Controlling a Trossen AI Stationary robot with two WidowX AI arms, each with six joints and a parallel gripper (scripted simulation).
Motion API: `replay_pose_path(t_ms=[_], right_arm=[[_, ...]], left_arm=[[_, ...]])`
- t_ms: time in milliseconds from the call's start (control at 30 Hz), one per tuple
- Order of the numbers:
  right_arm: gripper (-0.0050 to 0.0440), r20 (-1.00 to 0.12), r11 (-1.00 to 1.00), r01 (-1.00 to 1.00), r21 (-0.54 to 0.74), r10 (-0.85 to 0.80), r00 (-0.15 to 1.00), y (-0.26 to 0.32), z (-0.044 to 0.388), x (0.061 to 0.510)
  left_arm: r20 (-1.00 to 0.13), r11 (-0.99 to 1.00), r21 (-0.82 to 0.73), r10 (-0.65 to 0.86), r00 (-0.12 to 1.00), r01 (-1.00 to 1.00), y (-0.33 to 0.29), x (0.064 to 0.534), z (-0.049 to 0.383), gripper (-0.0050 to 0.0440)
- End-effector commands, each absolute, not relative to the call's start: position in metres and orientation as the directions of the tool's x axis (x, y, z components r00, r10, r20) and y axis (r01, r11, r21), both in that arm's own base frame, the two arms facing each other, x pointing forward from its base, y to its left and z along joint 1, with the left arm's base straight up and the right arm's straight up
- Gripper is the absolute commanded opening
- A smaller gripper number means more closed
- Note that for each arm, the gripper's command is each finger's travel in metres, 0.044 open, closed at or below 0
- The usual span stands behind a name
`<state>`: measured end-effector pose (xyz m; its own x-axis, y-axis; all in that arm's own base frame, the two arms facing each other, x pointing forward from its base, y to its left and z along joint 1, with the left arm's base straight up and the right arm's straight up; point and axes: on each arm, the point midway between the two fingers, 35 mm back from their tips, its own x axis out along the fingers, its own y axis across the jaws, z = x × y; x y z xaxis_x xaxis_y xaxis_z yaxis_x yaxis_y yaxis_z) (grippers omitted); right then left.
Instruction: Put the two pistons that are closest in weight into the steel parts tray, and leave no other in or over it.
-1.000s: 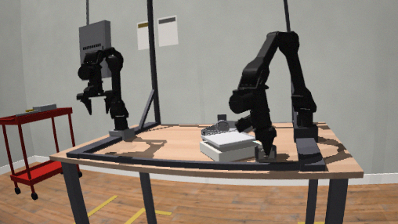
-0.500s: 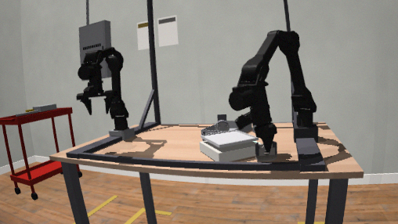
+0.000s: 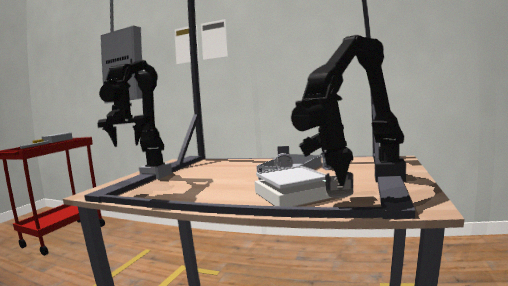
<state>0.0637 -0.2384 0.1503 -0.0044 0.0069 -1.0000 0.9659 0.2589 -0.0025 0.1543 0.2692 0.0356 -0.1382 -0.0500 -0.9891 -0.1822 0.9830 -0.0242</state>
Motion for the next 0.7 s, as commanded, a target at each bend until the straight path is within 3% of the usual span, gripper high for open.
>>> replay_pose_path(t_ms=[0,667], right_arm=[[0.0400,-1.000,0.258,0.966,0.000,-0.023,0.006,-0.243,0.159,0.065],[0.0400,-1.000,0.258,0.966,0.000,-0.023,0.006,-0.243,0.159,0.065]], left_arm=[[-0.995,0.982,0.030,0.011,-0.103,-0.188,0.279,0.159,0.061,0.0158],[-0.995,0.982,0.030,0.011,-0.103,-0.188,0.278,0.158,0.092,0.0158]])
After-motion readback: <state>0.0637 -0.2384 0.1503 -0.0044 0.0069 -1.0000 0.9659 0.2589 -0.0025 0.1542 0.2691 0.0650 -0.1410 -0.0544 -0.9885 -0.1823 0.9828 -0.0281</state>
